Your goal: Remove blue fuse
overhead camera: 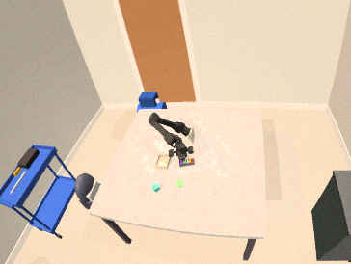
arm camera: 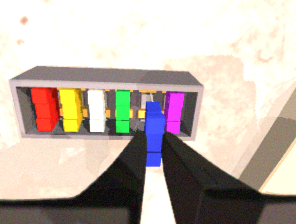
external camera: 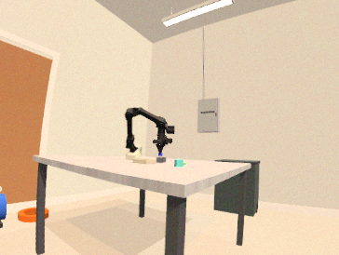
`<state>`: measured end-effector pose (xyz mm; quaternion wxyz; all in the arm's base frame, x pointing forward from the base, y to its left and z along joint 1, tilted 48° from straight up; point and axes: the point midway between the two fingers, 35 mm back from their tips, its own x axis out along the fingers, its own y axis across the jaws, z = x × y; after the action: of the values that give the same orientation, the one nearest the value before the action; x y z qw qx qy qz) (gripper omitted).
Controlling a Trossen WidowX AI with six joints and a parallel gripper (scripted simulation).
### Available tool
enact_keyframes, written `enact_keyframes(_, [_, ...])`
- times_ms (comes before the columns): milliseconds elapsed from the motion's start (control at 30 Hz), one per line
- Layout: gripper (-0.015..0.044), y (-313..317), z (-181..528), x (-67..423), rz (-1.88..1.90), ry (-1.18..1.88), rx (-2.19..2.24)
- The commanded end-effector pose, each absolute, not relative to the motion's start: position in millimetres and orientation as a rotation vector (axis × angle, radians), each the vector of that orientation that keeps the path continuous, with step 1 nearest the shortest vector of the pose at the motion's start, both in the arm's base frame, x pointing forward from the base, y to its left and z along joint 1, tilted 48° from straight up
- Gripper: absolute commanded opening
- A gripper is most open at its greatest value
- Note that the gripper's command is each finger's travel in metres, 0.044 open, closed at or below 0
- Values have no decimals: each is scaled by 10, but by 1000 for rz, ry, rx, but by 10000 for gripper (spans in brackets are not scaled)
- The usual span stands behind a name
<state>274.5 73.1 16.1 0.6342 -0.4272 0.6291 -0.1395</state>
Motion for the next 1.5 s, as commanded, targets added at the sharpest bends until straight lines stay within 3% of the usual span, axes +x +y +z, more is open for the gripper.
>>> enact_keyframes(0, [0,760,186,2739,-320,1439,-970])
enact_keyframes(567, [0,882,357,2718,-317,1440,-969])
enact_keyframes(1467, [0,-296,1622,2829,-326,1438,-977])
